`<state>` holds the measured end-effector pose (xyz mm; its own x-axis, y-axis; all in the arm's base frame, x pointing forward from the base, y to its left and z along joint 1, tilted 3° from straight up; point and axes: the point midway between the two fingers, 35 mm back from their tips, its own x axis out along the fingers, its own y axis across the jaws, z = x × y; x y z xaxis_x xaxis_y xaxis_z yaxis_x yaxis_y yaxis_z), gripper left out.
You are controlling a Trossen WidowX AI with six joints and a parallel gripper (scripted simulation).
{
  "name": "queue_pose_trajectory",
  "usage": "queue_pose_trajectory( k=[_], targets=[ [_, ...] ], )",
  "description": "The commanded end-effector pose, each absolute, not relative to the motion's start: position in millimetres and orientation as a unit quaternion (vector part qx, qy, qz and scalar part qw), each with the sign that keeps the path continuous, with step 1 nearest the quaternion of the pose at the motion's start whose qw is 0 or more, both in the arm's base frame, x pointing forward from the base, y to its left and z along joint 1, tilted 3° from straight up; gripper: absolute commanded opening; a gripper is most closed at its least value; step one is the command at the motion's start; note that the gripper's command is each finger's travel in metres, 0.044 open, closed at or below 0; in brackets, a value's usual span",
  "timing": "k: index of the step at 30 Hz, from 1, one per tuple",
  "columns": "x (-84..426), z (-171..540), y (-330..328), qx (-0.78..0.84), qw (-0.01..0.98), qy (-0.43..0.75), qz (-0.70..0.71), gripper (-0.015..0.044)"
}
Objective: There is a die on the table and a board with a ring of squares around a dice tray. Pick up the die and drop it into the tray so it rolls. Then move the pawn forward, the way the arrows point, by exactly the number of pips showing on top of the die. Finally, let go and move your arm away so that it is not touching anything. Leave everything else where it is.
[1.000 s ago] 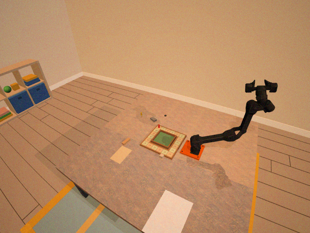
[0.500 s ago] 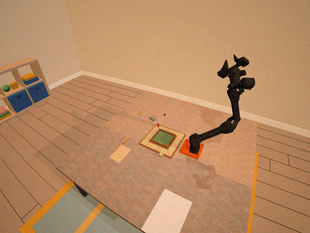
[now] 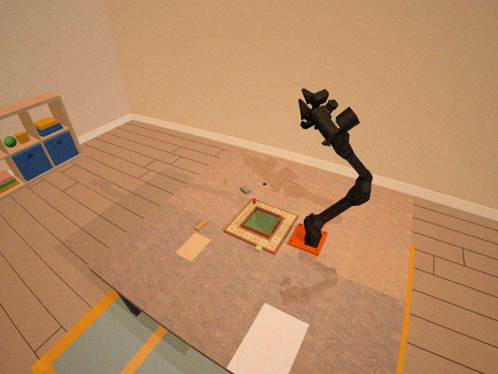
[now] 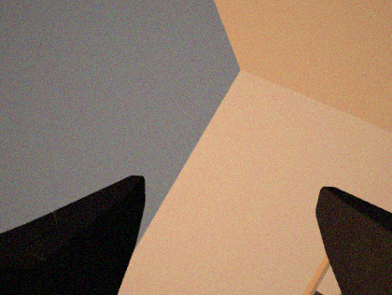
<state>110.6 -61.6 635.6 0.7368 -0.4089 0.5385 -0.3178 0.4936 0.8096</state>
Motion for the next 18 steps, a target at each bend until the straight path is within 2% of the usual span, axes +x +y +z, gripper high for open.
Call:
queue_pose_trajectory(
  k=[1, 10, 18],
  targets=[
    [169.3, 606.1, -22.9, 0.463, 0.842, -0.277, -0.021, 0.0275],
    [263.2, 513.0, 57.1, 0.366, 0.927, -0.077, 0.004, 0.0275],
    [308.7, 397.2, 116.5, 0.275, 0.953, 0.125, 0.021, 0.0275]
  ],
)
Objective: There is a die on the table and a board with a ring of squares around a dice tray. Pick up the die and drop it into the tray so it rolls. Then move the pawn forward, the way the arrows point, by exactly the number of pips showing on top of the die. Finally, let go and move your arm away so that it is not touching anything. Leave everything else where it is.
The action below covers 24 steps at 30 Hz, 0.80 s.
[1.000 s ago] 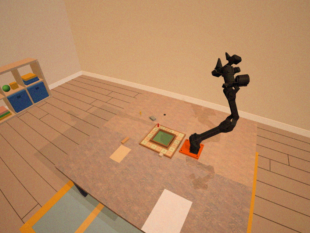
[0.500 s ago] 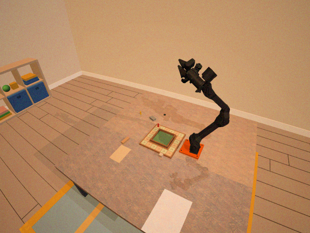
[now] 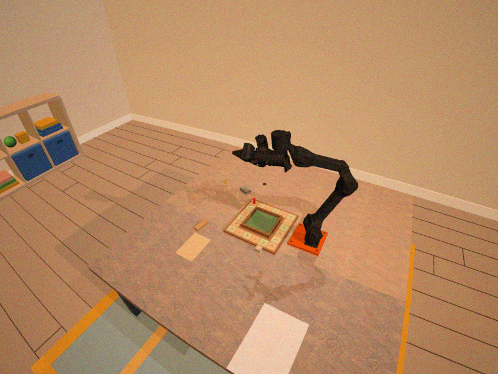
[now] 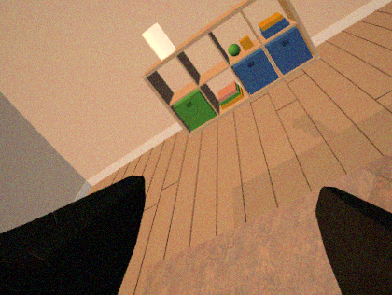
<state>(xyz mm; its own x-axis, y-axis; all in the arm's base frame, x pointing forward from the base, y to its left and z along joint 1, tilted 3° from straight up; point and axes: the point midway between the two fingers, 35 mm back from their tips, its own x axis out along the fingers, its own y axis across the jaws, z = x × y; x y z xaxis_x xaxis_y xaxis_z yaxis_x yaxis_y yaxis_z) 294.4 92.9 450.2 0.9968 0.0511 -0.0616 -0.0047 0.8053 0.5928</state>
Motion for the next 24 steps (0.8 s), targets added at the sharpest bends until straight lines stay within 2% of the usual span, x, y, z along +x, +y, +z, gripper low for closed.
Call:
queue_pose_trajectory(
  k=[1, 10, 20, 24],
  targets=[
    [311.3, 381.5, 122.6, 0.263, 0.953, 0.151, 0.022, 0.0275],
    [300.2, 235.3, 159.3, 0.155, 0.906, 0.392, 0.022, 0.0275],
    [219.3, 97.6, 154.5, 0.034, 0.756, 0.653, -0.019, 0.0275],
    [204.9, 83.6, 150.5, 0.017, 0.726, 0.687, -0.030, 0.0275]
  ],
)
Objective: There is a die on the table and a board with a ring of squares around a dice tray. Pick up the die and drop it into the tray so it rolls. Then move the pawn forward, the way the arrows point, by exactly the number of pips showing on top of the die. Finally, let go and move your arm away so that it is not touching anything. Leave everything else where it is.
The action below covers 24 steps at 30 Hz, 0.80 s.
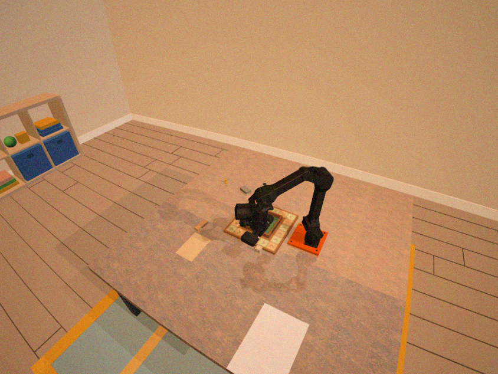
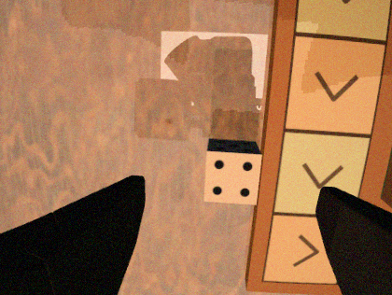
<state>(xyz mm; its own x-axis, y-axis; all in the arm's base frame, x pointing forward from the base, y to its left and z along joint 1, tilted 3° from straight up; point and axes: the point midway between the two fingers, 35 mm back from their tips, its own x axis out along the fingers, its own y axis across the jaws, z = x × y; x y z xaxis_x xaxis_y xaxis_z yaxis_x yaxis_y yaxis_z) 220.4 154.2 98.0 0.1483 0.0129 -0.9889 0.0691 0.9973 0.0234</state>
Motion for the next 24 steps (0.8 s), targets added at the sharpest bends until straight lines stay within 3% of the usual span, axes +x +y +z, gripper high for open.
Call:
queue_pose_trajectory(
  k=[1, 24],
  targets=[
    [209.1, 83.8, 151.7, 0.017, 0.726, 0.687, -0.030, 0.0275],
    [213.8, 56.9, 152.2, 0.017, 0.726, 0.687, -0.030, 0.0275]
  ],
)
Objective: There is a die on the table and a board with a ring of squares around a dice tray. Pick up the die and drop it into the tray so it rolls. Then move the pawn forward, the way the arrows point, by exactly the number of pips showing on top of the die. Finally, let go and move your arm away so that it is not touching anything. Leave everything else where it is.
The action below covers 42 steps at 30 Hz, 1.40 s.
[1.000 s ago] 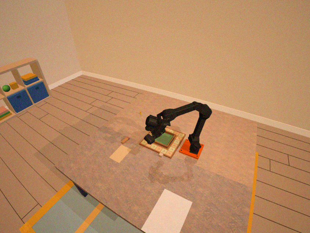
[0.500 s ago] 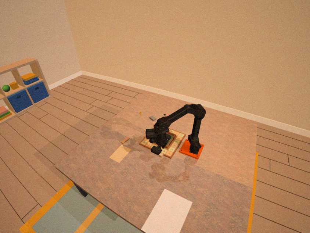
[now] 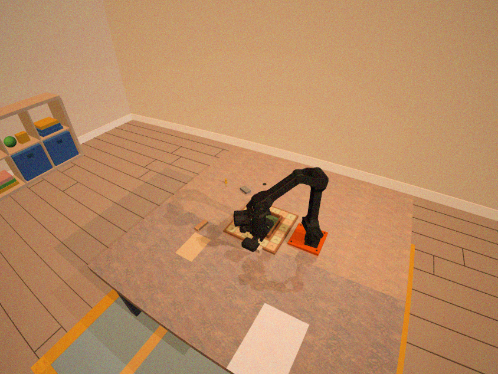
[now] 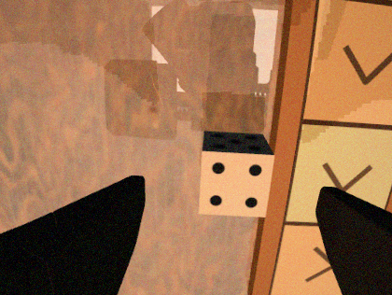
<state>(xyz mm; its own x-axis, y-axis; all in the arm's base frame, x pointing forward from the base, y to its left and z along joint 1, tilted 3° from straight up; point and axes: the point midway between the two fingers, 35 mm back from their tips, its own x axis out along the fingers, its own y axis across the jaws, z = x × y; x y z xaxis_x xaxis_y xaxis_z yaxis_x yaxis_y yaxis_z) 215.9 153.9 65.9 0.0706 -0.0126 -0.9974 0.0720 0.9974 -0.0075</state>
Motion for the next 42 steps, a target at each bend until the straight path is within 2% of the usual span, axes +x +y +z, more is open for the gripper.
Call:
queue_pose_trajectory(
  k=[1, 14, 20, 28, 31, 42],
  targets=[
    [213.9, 55.3, 152.2, 0.017, 0.726, 0.687, -0.030, 0.0275],
    [215.1, 37.0, 151.6, 0.017, 0.726, 0.687, -0.030, 0.0275],
    [215.1, 37.0, 151.6, 0.017, 0.726, 0.687, -0.030, 0.0118],
    [215.1, 37.0, 151.6, 0.017, 0.726, 0.687, -0.030, 0.0064],
    [215.7, 40.0, 152.3, 0.017, 0.726, 0.687, -0.030, 0.0000],
    [221.5, 92.1, 160.8, 0.017, 0.726, 0.686, -0.030, 0.0000]
  ],
)
